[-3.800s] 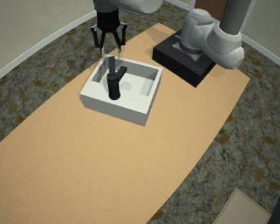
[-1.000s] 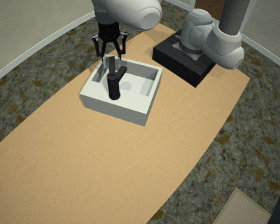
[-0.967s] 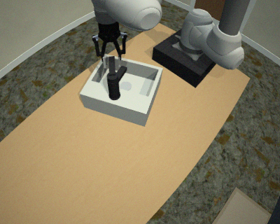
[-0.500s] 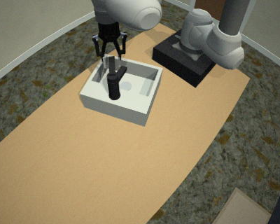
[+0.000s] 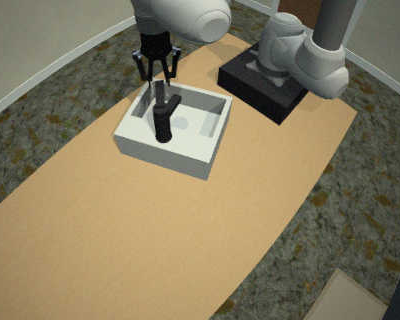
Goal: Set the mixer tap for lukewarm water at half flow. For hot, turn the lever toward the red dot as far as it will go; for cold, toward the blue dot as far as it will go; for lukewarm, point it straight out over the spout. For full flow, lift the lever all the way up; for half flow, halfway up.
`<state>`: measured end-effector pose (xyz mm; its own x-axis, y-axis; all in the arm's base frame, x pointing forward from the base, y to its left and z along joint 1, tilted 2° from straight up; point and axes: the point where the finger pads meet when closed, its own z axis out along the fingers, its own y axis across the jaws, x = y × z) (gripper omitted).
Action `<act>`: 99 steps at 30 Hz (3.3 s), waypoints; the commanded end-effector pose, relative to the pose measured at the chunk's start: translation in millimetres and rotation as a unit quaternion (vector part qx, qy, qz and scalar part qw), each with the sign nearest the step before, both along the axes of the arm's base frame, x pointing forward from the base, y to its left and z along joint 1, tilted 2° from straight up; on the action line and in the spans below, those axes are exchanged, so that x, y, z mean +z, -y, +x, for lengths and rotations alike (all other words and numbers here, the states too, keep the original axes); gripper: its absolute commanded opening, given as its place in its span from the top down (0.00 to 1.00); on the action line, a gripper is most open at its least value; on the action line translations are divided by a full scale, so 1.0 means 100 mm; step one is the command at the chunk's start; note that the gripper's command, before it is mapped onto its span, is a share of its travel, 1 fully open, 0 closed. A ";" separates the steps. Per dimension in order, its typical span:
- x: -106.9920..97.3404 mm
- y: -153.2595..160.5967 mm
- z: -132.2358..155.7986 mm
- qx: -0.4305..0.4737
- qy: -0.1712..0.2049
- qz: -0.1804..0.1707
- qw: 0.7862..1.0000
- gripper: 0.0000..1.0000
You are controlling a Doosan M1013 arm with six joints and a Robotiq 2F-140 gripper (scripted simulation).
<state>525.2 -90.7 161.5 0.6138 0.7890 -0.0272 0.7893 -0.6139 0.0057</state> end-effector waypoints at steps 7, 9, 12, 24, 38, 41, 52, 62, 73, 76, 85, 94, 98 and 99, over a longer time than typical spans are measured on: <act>0.00 0.00 0.00 0.000 0.000 0.000 1.000 1.00; 0.00 0.00 0.00 0.000 0.000 0.000 1.000 1.00; 0.00 0.00 0.00 0.000 0.000 0.000 1.000 1.00; 0.00 0.00 0.00 0.000 0.000 0.000 1.000 1.00; 0.00 0.00 0.00 0.000 0.000 0.000 1.000 1.00; 0.00 0.00 0.00 0.000 0.000 0.000 1.000 1.00; 0.00 0.00 0.00 0.000 0.000 0.000 1.000 1.00; 0.00 0.00 0.00 0.000 0.000 0.000 1.000 1.00; 0.00 -0.04 -0.05 -0.039 0.001 0.000 0.999 1.00; 0.00 -0.09 -0.09 -0.081 0.002 -0.001 0.997 1.00; 0.00 -0.21 -0.19 -0.183 0.005 -0.002 0.983 1.00; 0.00 -0.27 -0.22 -0.220 0.006 -0.003 0.975 1.00; 0.00 -0.27 -0.22 -0.220 0.006 -0.003 0.975 1.00; 0.00 -0.27 -0.22 -0.220 0.006 -0.003 0.975 1.00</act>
<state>503.4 -64.2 161.2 0.8933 0.4488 -0.0221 0.4492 -0.8933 0.0169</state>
